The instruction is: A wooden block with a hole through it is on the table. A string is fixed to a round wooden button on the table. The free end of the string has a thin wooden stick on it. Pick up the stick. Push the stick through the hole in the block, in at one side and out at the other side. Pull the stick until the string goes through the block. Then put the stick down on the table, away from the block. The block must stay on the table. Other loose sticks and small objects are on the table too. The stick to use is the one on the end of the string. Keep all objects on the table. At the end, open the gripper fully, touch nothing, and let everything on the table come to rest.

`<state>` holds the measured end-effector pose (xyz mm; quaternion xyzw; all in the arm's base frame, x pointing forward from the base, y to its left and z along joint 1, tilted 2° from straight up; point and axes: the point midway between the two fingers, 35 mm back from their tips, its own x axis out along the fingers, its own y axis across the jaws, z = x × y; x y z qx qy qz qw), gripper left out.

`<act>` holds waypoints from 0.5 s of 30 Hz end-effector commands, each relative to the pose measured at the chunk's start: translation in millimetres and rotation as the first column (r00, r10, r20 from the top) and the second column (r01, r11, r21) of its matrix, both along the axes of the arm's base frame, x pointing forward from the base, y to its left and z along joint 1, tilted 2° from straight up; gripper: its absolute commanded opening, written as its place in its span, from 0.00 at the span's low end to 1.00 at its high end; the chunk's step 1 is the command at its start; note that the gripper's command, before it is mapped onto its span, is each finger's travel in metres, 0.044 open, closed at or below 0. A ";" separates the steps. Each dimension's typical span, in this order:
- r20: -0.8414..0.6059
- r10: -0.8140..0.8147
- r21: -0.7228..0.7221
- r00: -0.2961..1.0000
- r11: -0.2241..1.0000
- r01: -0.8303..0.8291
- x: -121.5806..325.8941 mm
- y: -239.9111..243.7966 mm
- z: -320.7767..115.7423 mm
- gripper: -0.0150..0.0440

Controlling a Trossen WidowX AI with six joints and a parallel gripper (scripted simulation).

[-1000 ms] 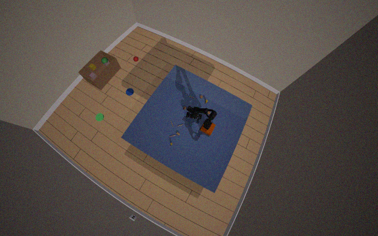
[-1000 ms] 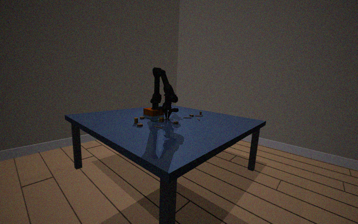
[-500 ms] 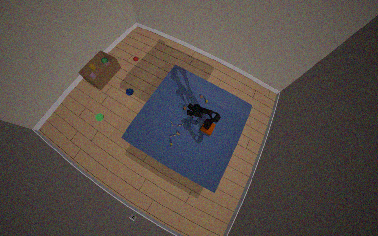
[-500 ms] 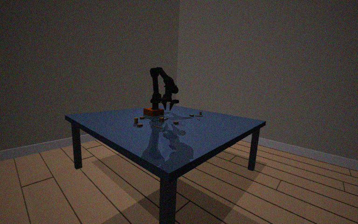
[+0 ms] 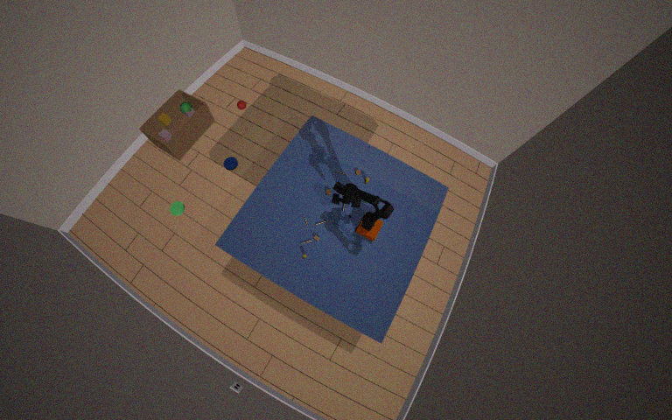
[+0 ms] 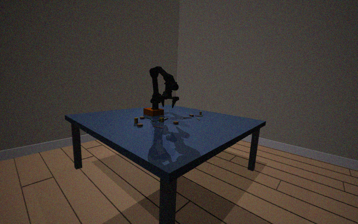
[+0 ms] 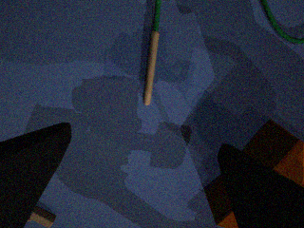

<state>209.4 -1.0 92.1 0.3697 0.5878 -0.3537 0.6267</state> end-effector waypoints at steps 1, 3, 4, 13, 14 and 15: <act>-0.003 0.000 0.000 1.000 1.000 0.000 -0.8 0.0 2.1 1.00; -0.001 0.000 0.000 1.000 1.000 0.000 -0.2 0.0 1.0 1.00; -0.001 0.000 0.000 1.000 1.000 0.000 -0.2 0.0 1.0 1.00; -0.001 0.000 0.000 1.000 1.000 0.000 -0.2 0.0 1.0 1.00; -0.001 0.000 0.000 1.000 1.000 0.000 -0.2 0.0 1.0 1.00; -0.001 0.000 0.000 1.000 1.000 0.000 -0.2 0.0 1.0 1.00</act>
